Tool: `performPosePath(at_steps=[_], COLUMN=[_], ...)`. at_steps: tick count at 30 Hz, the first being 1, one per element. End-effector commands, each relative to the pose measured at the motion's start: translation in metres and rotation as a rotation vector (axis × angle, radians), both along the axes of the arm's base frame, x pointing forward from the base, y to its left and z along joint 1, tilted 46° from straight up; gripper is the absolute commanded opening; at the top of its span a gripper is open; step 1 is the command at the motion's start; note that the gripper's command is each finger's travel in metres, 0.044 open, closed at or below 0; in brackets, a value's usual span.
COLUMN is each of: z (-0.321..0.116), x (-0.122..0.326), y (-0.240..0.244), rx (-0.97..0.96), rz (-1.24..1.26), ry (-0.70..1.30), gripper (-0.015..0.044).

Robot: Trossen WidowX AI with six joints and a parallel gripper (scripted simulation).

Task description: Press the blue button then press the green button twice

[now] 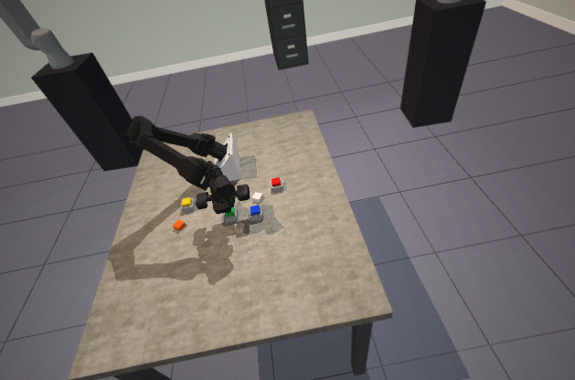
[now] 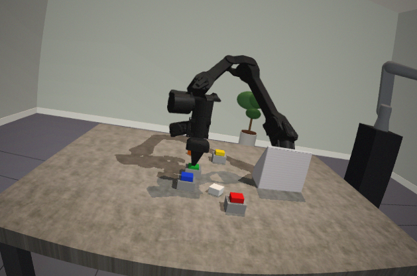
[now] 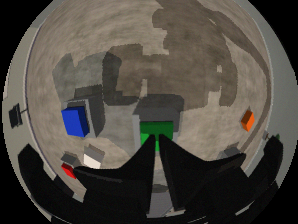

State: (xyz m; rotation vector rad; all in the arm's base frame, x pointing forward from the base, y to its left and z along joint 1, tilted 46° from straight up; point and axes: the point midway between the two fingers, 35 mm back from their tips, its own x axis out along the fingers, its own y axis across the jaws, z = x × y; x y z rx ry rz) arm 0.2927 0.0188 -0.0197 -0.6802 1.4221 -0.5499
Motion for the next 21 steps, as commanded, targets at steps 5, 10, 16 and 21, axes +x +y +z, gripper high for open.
performPosePath(at_steps=[5,10,16,21], z=[-0.001,0.002,0.022,0.022], x=[-0.001,0.000,-0.004,-0.004], y=[-0.001,0.002,0.023,0.022], rx=[-0.006,0.000,-0.004,-0.004], rz=[0.003,0.000,0.003,0.003], ry=[0.006,0.001,0.006,0.006], gripper=[0.0020,0.0020,0.0020,0.0020])
